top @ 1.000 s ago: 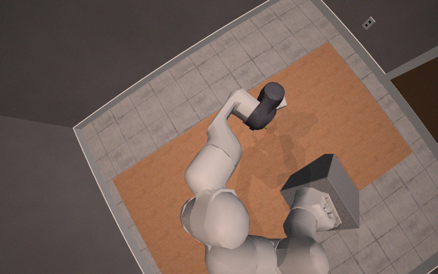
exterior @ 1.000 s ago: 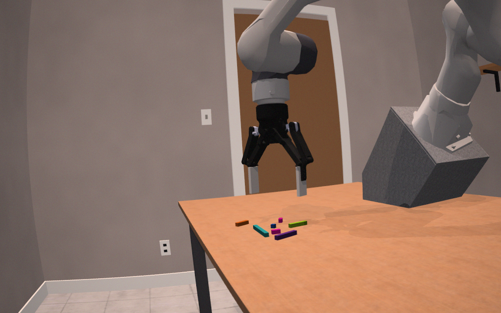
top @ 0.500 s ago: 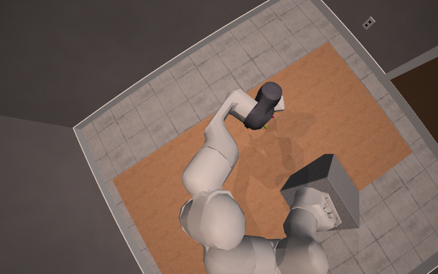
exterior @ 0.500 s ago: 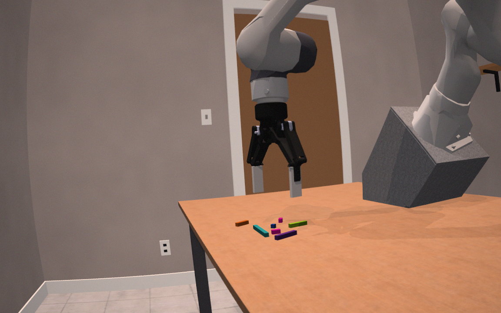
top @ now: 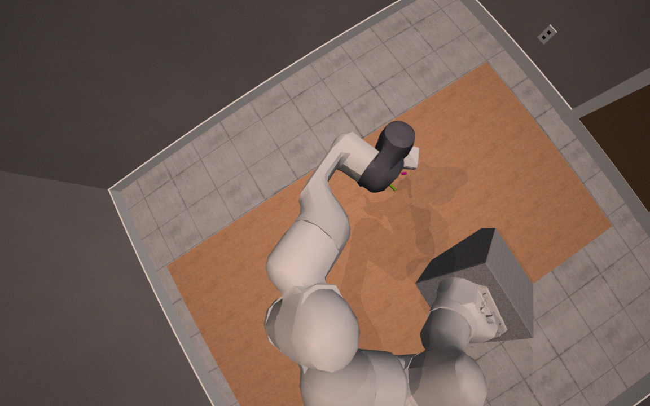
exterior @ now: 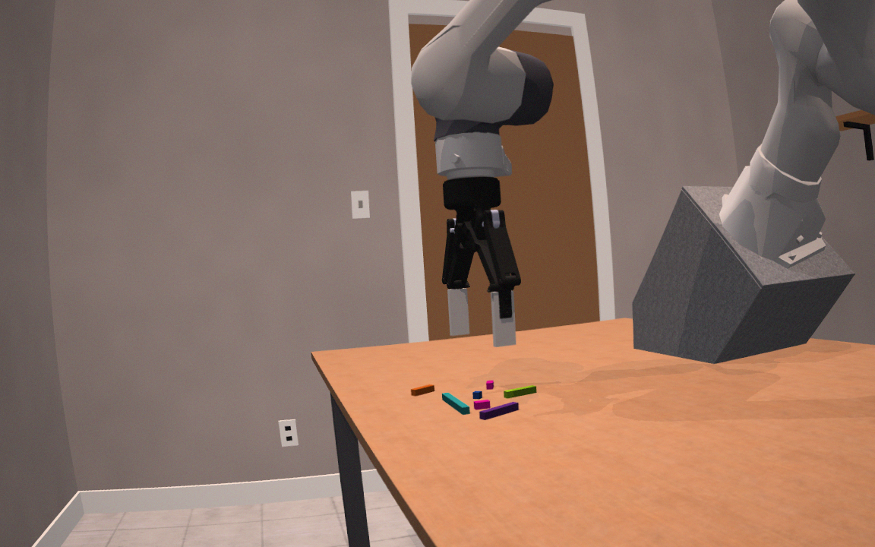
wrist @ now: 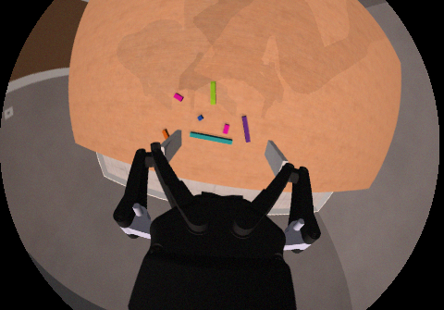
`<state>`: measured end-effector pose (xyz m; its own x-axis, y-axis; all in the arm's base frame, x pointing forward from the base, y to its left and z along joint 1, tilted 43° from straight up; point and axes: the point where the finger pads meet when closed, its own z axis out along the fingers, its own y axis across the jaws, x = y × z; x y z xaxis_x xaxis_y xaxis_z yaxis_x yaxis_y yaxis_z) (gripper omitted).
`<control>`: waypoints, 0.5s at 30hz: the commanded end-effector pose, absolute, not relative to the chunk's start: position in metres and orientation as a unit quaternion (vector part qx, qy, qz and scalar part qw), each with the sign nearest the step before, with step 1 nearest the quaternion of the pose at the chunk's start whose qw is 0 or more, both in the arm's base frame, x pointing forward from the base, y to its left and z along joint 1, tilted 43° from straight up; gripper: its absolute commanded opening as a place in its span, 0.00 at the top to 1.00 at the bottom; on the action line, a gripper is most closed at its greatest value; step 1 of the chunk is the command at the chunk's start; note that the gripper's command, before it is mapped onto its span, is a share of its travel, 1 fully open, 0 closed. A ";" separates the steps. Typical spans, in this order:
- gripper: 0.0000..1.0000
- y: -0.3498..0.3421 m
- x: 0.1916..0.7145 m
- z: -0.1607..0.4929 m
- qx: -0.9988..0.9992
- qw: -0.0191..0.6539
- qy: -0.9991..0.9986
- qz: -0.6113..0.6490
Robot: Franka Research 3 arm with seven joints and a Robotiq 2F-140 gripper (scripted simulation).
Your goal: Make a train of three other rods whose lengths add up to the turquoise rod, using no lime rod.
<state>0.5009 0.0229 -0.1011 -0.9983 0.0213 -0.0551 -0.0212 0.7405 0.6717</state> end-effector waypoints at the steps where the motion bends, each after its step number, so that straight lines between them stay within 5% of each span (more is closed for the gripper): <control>1: 0.00 0.025 0.503 -0.098 0.063 0.001 0.930 0.363; 4: 0.00 0.025 0.503 -0.098 0.063 0.001 0.930 0.363; 5: 0.85 0.025 0.503 -0.098 0.063 0.001 0.930 0.363; 15: 0.85 0.025 0.503 -0.098 0.063 0.001 0.930 0.363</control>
